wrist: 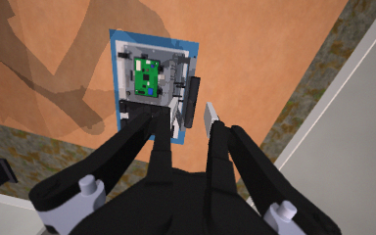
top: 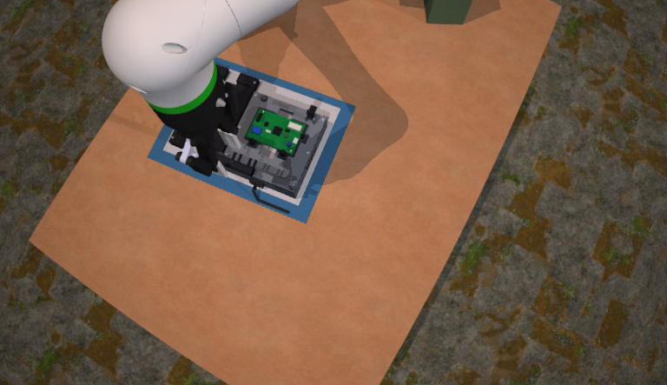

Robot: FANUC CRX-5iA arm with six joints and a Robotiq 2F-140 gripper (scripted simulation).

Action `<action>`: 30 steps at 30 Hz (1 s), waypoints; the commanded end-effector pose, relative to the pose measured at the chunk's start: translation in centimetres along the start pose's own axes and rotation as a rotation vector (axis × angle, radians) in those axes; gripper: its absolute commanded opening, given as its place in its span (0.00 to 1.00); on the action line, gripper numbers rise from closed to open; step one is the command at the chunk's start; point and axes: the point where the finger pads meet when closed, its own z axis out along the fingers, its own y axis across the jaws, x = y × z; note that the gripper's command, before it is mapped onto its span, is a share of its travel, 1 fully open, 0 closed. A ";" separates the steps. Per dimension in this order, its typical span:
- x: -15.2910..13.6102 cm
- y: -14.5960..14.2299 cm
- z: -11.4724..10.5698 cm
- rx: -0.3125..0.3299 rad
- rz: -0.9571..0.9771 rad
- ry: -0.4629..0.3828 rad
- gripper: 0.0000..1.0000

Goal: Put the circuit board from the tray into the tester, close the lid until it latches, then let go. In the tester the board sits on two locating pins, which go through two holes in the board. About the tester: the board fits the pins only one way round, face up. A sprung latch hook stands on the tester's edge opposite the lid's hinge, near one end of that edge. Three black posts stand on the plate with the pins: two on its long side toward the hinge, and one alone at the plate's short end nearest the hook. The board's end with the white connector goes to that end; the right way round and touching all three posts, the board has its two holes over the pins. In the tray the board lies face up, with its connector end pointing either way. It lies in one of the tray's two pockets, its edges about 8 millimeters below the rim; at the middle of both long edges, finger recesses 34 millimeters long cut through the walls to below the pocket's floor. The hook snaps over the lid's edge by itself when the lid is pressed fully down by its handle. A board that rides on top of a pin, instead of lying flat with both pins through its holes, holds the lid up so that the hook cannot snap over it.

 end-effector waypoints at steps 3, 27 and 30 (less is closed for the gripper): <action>0.0 0.0 0.4 -0.001 0.000 0.000 0.30; 0.0 0.0 3.1 -0.001 0.000 0.000 0.30; 0.0 0.0 3.1 -0.001 0.000 0.000 0.30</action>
